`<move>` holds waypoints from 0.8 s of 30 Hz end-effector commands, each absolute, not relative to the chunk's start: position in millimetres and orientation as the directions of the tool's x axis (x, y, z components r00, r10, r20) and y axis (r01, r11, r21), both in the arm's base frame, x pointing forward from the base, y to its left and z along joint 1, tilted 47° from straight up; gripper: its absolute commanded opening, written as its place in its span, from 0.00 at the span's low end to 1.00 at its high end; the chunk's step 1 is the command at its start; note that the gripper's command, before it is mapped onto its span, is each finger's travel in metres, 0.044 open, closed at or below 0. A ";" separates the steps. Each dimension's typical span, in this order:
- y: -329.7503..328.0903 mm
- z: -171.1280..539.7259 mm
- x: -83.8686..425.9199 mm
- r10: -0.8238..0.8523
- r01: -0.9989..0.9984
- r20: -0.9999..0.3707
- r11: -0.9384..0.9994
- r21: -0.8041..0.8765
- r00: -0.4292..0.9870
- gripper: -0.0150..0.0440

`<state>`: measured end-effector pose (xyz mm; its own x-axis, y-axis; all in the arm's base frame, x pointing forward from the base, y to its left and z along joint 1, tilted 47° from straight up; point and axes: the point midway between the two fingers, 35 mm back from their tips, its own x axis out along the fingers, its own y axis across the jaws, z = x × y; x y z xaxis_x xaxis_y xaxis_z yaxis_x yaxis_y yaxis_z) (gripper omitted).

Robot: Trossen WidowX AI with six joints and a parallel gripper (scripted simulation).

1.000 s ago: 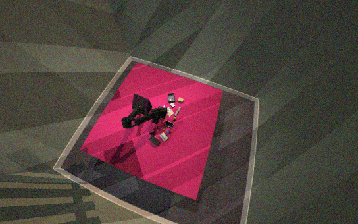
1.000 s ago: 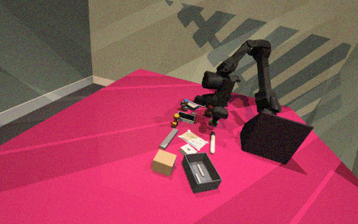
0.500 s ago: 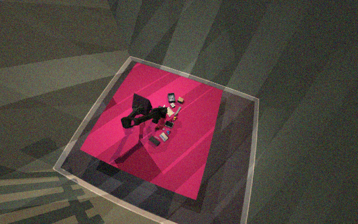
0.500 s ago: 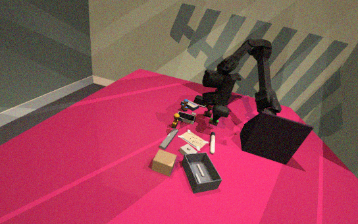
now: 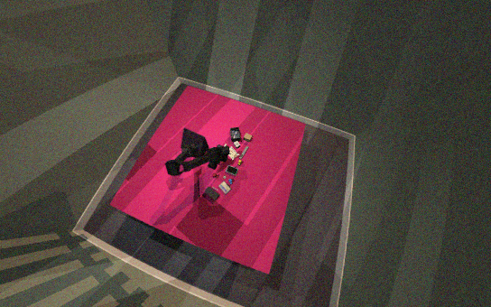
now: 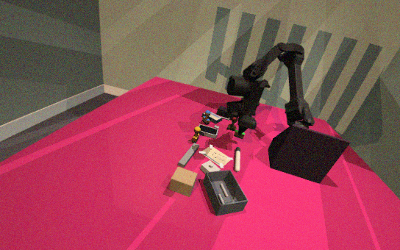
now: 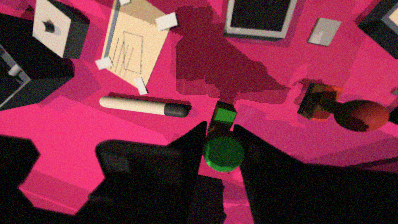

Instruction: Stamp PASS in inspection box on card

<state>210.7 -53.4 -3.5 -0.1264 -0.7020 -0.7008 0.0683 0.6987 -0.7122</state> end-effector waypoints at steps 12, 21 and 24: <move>-47.5 1.7 212.5 -0.696 0.076 -0.706 0.703 -0.707 -0.126 0.25; -44.4 4.9 212.8 -0.696 0.076 -0.707 0.704 -0.706 -0.126 0.25; -43.4 6.0 212.9 -0.696 0.076 -0.707 0.704 -0.706 -0.126 0.25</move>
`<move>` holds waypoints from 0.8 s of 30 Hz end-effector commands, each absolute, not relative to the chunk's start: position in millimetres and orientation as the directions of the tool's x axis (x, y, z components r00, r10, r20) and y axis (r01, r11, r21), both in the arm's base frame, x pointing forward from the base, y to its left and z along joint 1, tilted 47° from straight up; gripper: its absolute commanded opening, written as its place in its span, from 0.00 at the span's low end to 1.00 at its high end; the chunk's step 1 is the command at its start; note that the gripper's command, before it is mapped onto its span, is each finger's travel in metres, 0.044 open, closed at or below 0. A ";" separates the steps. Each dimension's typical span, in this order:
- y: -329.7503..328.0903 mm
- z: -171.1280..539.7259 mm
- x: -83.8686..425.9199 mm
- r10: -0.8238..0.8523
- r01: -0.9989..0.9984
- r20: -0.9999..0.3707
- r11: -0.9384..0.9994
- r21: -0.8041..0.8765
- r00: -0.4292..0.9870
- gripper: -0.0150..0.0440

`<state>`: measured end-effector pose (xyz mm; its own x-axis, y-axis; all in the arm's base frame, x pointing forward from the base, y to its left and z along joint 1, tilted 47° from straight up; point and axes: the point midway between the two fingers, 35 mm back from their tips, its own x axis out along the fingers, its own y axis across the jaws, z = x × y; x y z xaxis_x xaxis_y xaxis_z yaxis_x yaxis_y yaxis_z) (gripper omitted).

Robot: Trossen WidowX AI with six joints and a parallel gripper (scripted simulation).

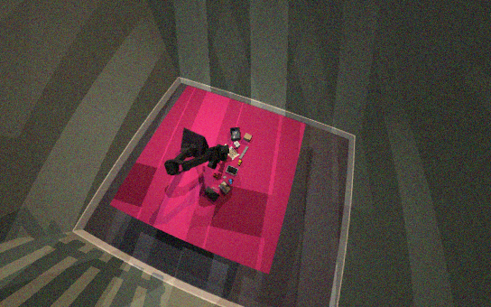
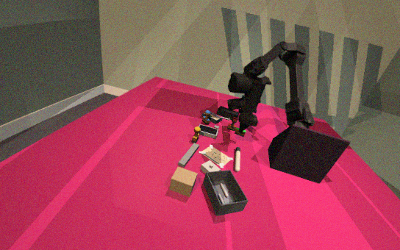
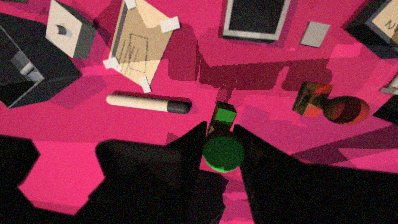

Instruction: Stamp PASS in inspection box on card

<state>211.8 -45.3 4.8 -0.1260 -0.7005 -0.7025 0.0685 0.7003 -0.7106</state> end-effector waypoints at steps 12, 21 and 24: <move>-39.5 10.3 213.1 -0.695 0.076 -0.708 0.704 -0.706 -0.126 0.25; -36.6 13.5 213.2 -0.695 0.076 -0.708 0.705 -0.705 -0.127 0.25; -35.6 14.6 213.2 -0.695 0.076 -0.708 0.705 -0.705 -0.127 0.25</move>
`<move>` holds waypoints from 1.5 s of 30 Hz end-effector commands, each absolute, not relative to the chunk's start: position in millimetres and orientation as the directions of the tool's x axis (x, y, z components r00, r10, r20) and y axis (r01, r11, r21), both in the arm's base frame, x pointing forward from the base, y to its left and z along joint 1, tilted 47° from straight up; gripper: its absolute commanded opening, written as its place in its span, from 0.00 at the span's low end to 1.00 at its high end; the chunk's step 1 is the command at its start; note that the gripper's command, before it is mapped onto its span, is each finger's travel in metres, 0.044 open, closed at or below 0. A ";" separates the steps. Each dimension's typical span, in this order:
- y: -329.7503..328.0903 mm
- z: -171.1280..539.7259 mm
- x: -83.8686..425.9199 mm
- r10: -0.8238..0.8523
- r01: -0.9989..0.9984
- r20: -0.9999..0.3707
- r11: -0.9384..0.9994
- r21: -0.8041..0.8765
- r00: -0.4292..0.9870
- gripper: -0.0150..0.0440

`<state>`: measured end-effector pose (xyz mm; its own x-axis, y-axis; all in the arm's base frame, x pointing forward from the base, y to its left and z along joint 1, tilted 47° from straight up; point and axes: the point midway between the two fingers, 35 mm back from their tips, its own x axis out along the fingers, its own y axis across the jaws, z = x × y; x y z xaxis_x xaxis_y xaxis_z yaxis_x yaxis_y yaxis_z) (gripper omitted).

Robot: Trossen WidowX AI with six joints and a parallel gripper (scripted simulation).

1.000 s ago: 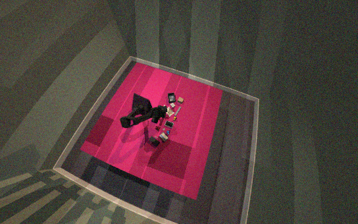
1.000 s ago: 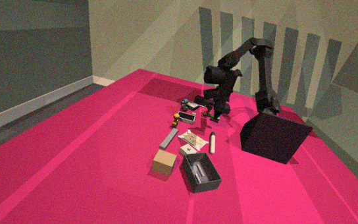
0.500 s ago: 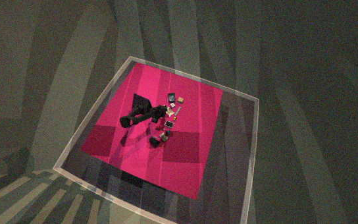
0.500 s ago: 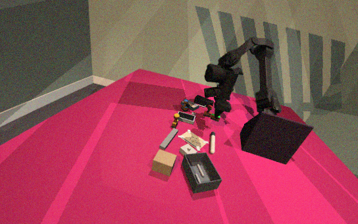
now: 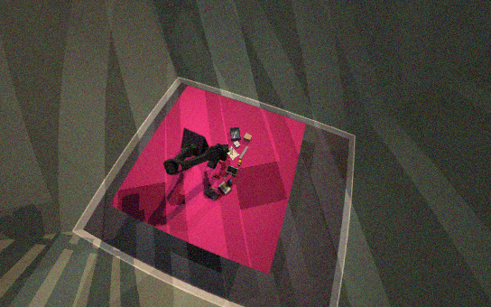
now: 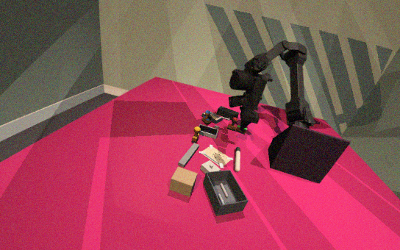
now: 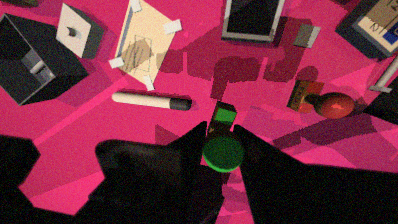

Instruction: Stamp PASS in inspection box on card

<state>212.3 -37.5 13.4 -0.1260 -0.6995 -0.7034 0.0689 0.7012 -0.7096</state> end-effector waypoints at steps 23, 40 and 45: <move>-37.1 24.6 258.6 -0.692 0.078 -0.711 0.708 -0.702 -0.124 0.25; -58.6 32.6 327.2 -0.694 0.081 -0.709 0.705 -0.704 -0.122 0.25; -66.5 34.4 343.2 -0.696 0.081 -0.707 0.703 -0.706 -0.122 0.25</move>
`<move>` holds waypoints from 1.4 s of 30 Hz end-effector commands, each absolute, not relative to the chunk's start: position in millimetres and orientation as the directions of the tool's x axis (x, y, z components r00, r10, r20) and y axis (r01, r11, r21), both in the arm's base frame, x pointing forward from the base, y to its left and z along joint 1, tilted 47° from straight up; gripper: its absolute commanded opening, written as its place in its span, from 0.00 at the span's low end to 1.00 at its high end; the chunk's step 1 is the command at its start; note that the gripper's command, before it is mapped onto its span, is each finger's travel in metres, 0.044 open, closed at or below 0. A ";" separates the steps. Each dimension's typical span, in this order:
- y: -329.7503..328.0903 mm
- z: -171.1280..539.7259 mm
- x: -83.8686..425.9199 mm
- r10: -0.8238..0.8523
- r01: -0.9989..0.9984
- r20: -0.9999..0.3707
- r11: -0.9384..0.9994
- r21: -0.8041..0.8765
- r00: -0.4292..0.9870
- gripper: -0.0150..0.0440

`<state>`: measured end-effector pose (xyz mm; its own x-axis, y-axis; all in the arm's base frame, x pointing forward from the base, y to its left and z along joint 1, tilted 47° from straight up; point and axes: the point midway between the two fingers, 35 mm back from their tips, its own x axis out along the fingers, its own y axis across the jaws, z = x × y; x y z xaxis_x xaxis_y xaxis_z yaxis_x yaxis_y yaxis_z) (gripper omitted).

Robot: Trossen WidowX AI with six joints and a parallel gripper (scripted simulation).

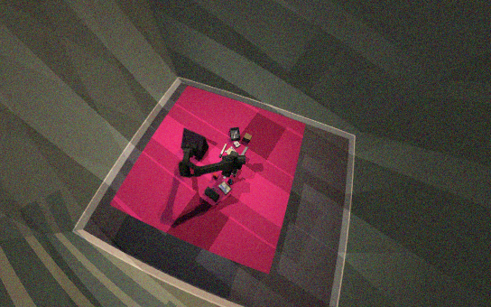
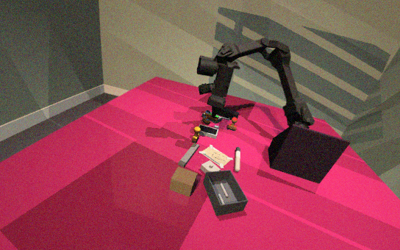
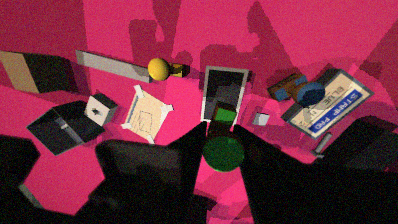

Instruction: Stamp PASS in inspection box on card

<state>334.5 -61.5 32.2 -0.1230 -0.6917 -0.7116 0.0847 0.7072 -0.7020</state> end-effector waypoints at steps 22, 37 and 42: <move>-75.6 25.7 343.0 -0.696 0.082 -0.708 0.704 -0.706 -0.122 0.25; -82.7 18.8 342.0 -0.696 0.083 -0.708 0.704 -0.706 -0.122 0.25; -85.1 16.6 341.6 -0.696 0.083 -0.708 0.704 -0.706 -0.122 0.25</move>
<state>343.7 -82.6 18.6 -0.1177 -0.6914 -0.7128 0.0912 0.7072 -0.7011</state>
